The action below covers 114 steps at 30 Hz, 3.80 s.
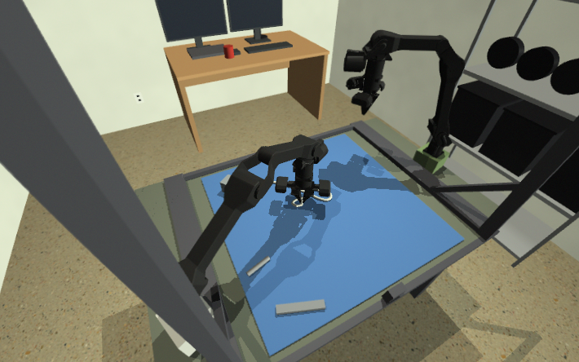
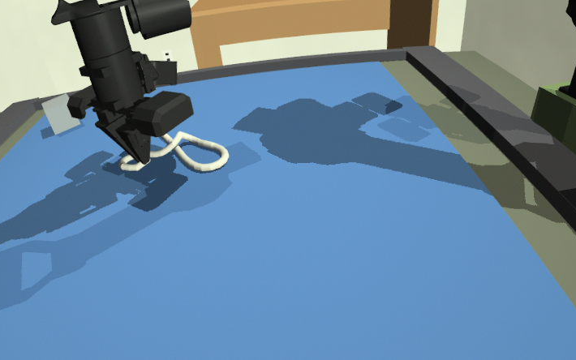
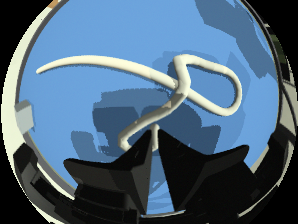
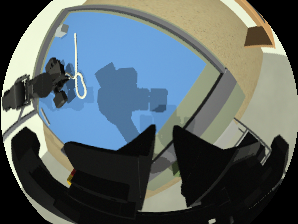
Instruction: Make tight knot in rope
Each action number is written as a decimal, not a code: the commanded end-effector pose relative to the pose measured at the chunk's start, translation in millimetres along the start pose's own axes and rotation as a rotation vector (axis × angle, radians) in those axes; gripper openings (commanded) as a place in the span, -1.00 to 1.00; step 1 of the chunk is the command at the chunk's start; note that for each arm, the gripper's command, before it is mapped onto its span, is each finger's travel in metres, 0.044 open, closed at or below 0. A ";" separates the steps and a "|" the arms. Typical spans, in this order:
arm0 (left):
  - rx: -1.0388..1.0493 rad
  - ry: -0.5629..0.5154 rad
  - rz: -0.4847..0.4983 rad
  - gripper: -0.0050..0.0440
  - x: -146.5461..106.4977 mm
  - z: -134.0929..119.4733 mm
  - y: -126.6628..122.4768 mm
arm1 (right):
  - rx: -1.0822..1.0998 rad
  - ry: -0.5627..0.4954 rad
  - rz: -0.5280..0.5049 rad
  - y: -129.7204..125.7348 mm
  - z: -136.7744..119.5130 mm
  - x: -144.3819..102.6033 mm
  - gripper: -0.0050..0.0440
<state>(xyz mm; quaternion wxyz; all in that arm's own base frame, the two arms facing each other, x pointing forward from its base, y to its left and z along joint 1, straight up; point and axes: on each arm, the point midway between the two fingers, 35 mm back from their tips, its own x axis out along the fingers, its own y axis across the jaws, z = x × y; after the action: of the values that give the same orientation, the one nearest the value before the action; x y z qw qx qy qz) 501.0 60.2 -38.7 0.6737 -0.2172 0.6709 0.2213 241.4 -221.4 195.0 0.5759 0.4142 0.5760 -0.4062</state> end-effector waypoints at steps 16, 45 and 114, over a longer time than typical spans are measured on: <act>-0.002 -0.020 -0.020 -0.71 -13.1 -17.0 -3.3 | -0.002 -0.022 0.009 -1.0 -0.8 -7.7 -0.45; -0.002 -0.018 -0.020 -0.71 -12.1 -46.3 -3.4 | -0.002 -0.022 0.009 -1.0 -0.8 -7.7 -0.45; 1.046 -0.027 -0.010 -0.71 -12.2 -64.1 -26.2 | -0.002 -0.022 0.009 -1.0 -0.8 -7.7 -0.45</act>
<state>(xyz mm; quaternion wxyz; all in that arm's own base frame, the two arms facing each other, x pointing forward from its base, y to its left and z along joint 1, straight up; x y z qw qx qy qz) 460.6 2.2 -35.7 0.6908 0.1637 0.6862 -0.1587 241.4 -221.4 195.0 0.5759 0.4142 0.5760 -0.4062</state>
